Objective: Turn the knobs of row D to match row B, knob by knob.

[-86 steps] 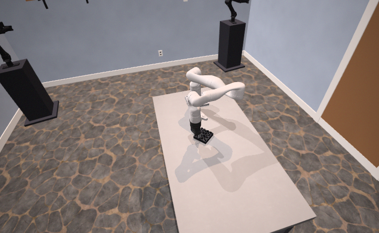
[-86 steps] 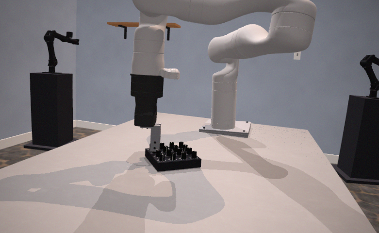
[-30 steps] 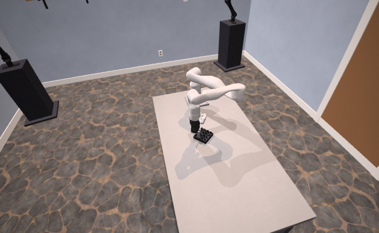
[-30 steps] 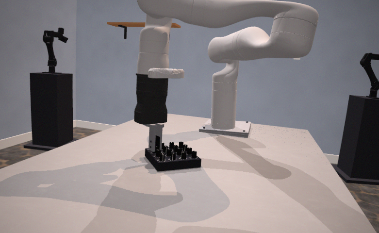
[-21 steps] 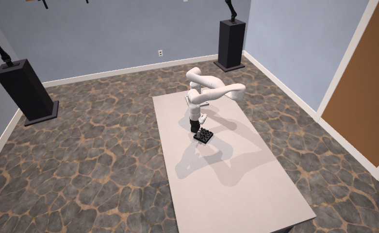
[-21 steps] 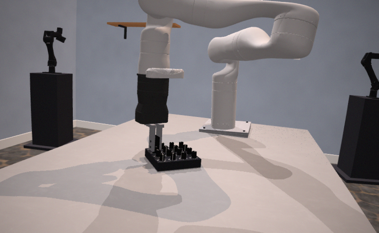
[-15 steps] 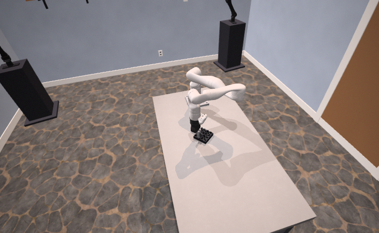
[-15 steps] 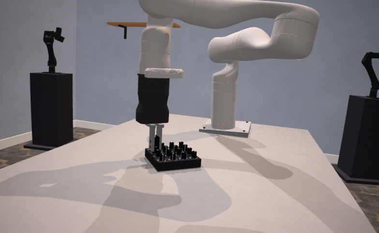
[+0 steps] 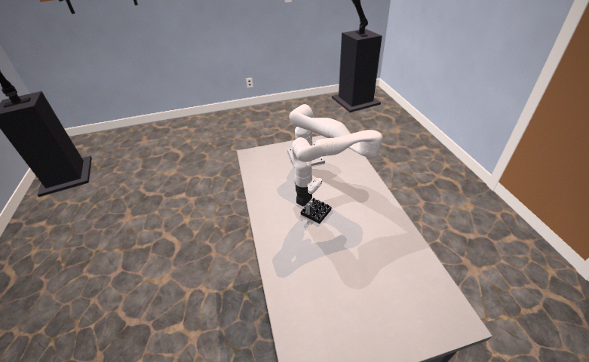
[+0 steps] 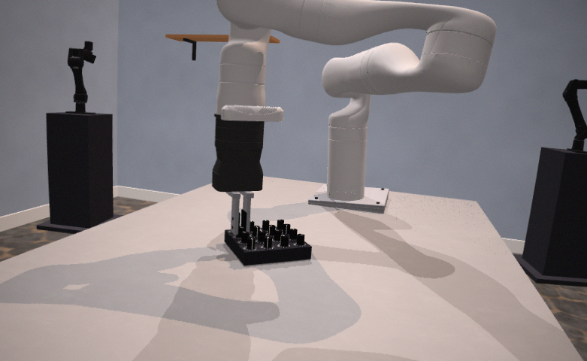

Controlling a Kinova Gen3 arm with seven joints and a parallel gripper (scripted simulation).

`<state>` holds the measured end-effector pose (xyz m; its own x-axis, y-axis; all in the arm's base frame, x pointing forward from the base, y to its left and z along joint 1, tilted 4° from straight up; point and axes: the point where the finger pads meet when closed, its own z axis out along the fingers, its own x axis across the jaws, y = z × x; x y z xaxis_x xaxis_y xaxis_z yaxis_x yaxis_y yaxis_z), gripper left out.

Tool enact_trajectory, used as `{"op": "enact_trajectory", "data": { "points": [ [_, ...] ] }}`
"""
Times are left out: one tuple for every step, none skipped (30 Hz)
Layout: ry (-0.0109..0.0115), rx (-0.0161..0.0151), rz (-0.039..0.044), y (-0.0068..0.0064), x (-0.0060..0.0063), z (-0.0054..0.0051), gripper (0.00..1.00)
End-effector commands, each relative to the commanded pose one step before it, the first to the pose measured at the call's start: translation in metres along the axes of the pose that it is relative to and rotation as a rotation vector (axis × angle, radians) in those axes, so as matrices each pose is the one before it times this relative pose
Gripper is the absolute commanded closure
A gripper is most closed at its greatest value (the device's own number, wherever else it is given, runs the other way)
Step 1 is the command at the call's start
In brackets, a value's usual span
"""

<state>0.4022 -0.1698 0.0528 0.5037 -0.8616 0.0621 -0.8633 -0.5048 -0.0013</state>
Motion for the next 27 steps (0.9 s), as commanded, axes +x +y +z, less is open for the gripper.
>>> {"op": "enact_trajectory", "data": {
  "points": [
    [0.00083,0.00002,0.00948,-0.00005,0.00002,-0.00029,0.70],
    [0.00000,0.00000,0.00414,0.00000,0.00000,0.00000,0.70],
    [0.00000,0.00000,0.00381,0.00000,0.00000,0.00000,0.70],
    [0.00000,0.00000,0.00350,0.00000,0.00000,0.00000,0.70],
    [0.00000,0.00000,0.00320,0.00000,0.00000,0.00000,0.70],
    [0.00000,0.00000,0.00290,0.00000,0.00000,0.00000,0.70],
    [0.00000,0.00000,0.00262,0.00000,0.00000,0.00000,0.70],
    [0.00000,0.00000,0.00234,0.00000,0.00000,0.00000,0.70],
    [0.00000,0.00000,0.00208,0.00000,0.00000,0.00000,0.70],
    [0.00000,0.00000,0.00000,0.00000,0.00000,0.00000,0.70],
    [0.00000,0.00000,0.00000,0.00000,0.00000,0.00000,0.70],
    [0.00000,0.00000,0.00183,0.00000,0.00000,0.00000,0.70],
    [0.00000,0.00000,0.00159,0.00000,0.00000,0.00000,0.70],
    [0.00000,0.00000,0.00136,0.00000,0.00000,0.00000,0.70],
    [0.00000,0.00000,0.00115,0.00000,0.00000,0.00000,0.70],
    [0.00000,0.00000,0.00096,0.00000,0.00000,0.00000,0.70],
    [0.00000,0.00000,0.00078,0.00000,0.00000,0.00000,0.70],
    [0.00000,0.00000,0.00061,0.00000,0.00000,0.00000,0.70],
    [0.00000,0.00000,0.00047,0.00000,0.00000,0.00000,0.70],
    [0.00000,0.00000,0.00034,0.00000,0.00000,0.00000,0.70],
    [0.00000,0.00000,0.00023,0.00000,0.00000,0.00000,0.70],
    [0.00000,0.00000,0.00014,0.00000,0.00000,0.00000,0.70],
    [0.00000,0.00000,0.00007,0.00000,0.00000,0.00000,0.70],
    [0.00000,0.00000,0.00003,0.00000,0.00000,0.00000,0.70],
    [0.00000,0.00000,0.00000,0.00000,0.00000,0.00000,0.70],
    [0.00000,0.00000,0.00000,0.00000,0.00000,0.00000,0.70],
    [0.00000,0.00000,0.00000,0.00000,0.00000,0.00000,0.70]
  ]
}}
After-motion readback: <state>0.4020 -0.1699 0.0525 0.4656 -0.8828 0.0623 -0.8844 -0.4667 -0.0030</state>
